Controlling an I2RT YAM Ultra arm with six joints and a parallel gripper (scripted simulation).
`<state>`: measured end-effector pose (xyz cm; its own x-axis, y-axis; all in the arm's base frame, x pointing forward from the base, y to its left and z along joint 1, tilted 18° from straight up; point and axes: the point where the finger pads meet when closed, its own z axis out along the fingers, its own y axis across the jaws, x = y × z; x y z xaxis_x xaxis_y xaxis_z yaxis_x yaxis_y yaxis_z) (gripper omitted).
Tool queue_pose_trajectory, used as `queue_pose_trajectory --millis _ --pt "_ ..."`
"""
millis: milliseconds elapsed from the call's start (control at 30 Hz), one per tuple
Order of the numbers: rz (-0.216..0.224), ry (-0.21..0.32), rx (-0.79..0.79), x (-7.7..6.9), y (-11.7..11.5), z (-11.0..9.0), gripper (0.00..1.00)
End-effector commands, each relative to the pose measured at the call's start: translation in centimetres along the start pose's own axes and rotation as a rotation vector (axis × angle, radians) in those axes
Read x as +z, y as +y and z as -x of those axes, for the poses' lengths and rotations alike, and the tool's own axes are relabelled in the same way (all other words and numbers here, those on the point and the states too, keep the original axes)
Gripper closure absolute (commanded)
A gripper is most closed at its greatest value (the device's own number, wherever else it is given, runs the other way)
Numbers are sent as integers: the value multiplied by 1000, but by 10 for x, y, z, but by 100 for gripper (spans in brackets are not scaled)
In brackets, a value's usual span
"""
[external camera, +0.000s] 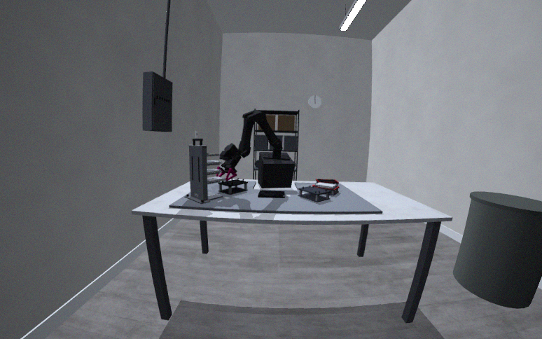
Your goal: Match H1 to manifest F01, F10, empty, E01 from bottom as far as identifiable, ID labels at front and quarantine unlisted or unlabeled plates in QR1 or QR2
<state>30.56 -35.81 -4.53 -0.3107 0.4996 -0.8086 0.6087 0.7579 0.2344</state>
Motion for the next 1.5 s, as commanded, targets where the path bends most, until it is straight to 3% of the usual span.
queue_pose_trajectory --millis 0,1467 --pt "-3 -20 -6 -6 -2 7 0" --pt "-3 -18 -6 -51 -2 -38 0"
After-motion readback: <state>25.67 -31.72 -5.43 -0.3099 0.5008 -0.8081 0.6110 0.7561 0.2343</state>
